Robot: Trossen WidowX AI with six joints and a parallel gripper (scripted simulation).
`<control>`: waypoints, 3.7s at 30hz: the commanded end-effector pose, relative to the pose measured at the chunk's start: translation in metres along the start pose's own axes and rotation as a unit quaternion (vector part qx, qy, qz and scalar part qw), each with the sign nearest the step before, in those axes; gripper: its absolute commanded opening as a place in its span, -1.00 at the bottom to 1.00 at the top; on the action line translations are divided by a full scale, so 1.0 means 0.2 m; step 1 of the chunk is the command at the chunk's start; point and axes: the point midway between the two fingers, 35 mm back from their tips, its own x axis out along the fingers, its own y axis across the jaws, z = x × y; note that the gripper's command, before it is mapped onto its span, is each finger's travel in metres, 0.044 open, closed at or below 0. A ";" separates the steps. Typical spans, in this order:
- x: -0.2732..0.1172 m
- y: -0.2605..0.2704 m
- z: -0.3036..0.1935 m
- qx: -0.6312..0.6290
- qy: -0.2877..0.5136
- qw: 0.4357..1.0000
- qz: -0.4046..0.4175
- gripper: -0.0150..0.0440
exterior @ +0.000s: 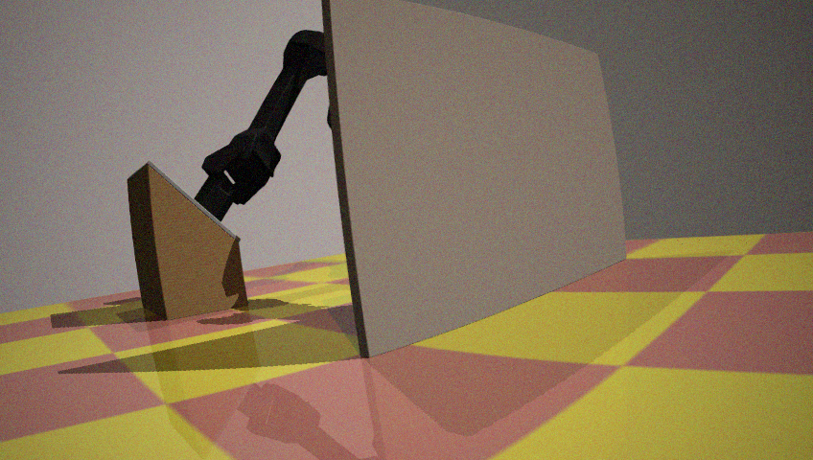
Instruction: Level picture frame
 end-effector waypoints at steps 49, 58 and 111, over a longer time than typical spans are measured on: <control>0.01 0.01 0.00 0.004 0.001 1.000 0.003 -0.49; 0.01 0.03 0.00 0.004 0.001 1.000 0.003 -0.49; 0.01 0.06 0.00 0.004 0.001 1.000 0.003 -0.49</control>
